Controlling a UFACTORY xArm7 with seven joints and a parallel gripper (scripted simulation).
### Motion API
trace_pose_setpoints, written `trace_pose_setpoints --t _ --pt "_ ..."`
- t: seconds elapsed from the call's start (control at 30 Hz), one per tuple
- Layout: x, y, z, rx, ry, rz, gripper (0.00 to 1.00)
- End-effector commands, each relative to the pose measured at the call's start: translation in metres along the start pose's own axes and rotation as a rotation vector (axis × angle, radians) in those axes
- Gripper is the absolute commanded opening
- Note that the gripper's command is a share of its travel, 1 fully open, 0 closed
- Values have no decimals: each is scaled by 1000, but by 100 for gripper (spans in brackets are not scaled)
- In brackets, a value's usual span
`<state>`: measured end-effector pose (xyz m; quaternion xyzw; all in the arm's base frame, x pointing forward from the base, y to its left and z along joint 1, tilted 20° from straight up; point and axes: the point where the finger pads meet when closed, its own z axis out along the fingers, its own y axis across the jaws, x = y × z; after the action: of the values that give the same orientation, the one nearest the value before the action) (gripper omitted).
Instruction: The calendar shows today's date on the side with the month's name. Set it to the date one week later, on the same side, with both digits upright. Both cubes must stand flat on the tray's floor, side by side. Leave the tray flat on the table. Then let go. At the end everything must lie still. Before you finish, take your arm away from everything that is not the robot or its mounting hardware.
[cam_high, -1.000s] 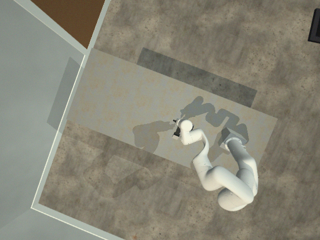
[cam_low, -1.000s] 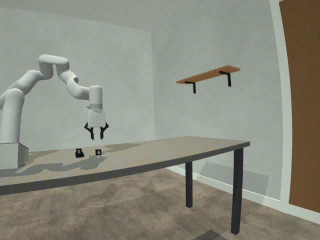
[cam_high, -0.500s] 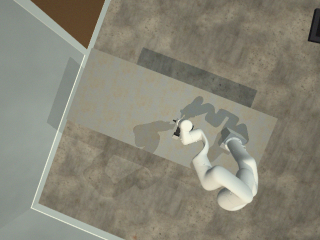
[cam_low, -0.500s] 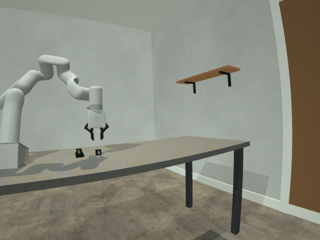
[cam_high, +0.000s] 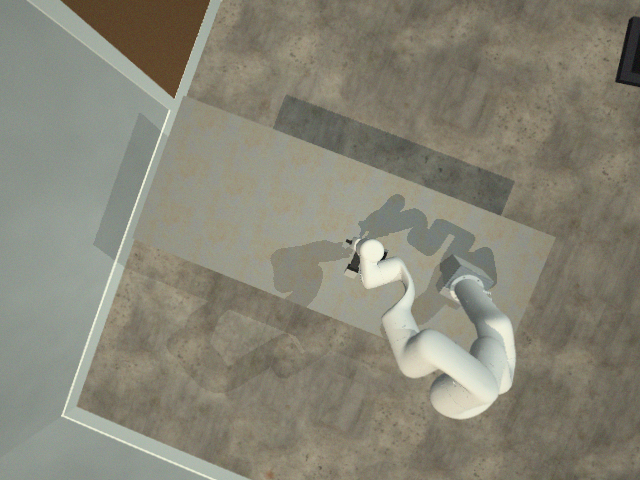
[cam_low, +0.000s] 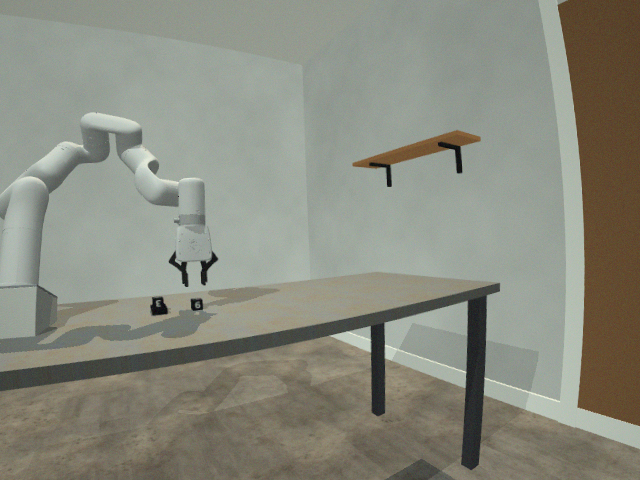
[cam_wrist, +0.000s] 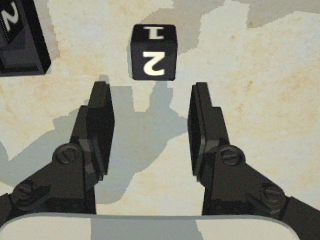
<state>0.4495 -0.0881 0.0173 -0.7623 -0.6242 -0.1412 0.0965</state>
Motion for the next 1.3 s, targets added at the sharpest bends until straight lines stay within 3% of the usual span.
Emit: trace_pose_setpoints --t 0.0,0.67,1.27 --pt "-1 1 5 -4 0 0 47" --pt "-1 1 29 -4 0 0 47" --pt "-1 1 32 -4 0 0 47"
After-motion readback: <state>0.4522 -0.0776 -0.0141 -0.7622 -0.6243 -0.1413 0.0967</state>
